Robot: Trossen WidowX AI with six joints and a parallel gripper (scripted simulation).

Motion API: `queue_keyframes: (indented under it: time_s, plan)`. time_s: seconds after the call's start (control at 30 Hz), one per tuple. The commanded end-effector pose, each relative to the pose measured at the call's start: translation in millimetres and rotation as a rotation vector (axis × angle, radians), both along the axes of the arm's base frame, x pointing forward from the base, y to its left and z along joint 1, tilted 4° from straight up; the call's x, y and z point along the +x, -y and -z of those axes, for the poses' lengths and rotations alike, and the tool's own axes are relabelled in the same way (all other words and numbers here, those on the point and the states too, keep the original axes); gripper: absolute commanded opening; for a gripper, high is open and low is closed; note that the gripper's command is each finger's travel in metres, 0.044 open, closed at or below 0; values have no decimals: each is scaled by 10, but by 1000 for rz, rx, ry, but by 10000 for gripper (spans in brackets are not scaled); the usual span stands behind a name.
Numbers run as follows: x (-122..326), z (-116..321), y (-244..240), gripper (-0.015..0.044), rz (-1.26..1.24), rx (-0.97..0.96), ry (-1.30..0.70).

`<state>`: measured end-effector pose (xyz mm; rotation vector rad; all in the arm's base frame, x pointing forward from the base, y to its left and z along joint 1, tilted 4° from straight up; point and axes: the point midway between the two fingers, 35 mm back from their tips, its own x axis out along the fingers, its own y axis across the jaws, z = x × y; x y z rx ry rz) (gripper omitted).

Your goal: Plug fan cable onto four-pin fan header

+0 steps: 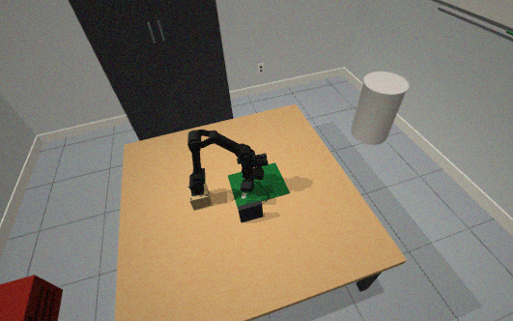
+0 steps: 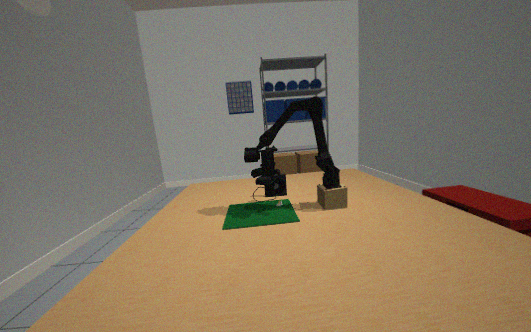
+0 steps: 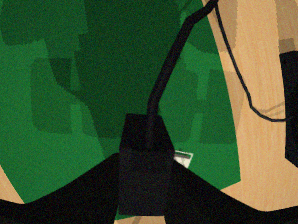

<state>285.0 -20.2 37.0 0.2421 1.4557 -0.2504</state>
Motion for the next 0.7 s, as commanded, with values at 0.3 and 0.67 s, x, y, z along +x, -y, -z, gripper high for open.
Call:
queue_keyframes:
  time_s: [0.3, 0.67]
  plan:
    - [-123, 30, 48, 0, 447, 46, 1]
    - [-205, 40, 86, 0, 825, 81, 8]
